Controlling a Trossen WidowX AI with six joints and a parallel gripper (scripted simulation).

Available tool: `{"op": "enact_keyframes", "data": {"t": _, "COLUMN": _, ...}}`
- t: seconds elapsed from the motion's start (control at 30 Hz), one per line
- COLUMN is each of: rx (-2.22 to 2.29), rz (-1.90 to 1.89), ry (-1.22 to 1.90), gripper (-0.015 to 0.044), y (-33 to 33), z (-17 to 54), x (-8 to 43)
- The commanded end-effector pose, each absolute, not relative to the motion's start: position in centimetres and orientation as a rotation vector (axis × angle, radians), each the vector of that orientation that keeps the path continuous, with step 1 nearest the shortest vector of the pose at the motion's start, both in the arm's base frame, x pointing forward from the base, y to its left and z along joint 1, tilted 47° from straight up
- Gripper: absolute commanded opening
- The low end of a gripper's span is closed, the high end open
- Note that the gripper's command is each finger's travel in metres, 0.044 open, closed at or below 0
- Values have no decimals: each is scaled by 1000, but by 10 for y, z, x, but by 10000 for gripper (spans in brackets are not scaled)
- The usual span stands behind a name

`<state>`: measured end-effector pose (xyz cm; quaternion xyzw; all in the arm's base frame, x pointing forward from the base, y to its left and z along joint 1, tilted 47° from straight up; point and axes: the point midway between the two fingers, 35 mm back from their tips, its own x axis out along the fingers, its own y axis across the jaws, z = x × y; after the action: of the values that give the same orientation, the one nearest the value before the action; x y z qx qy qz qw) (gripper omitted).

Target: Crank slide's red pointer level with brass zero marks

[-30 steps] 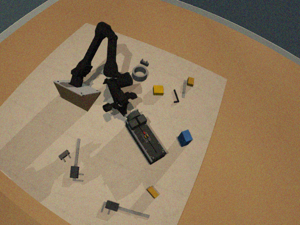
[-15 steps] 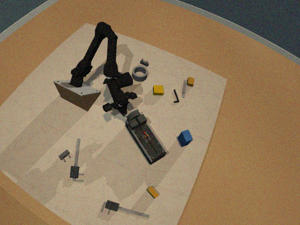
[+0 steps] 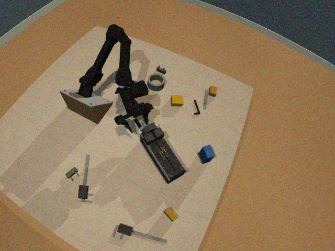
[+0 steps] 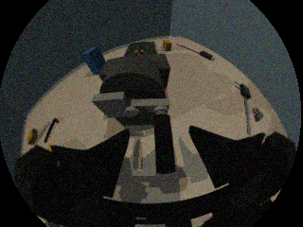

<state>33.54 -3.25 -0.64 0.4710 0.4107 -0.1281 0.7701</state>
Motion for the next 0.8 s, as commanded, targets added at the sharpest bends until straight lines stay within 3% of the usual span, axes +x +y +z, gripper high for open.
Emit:
{"op": "enact_keyframes", "data": {"t": 0.0, "rx": 1020, "rz": -276, "ry": 889, "gripper": 440, "y": -38, "z": -1, "x": 336}}
{"op": "enact_keyframes", "data": {"t": 0.77, "rx": 1020, "rz": -292, "ry": 900, "gripper": 440, "y": -131, "z": 83, "x": 324}}
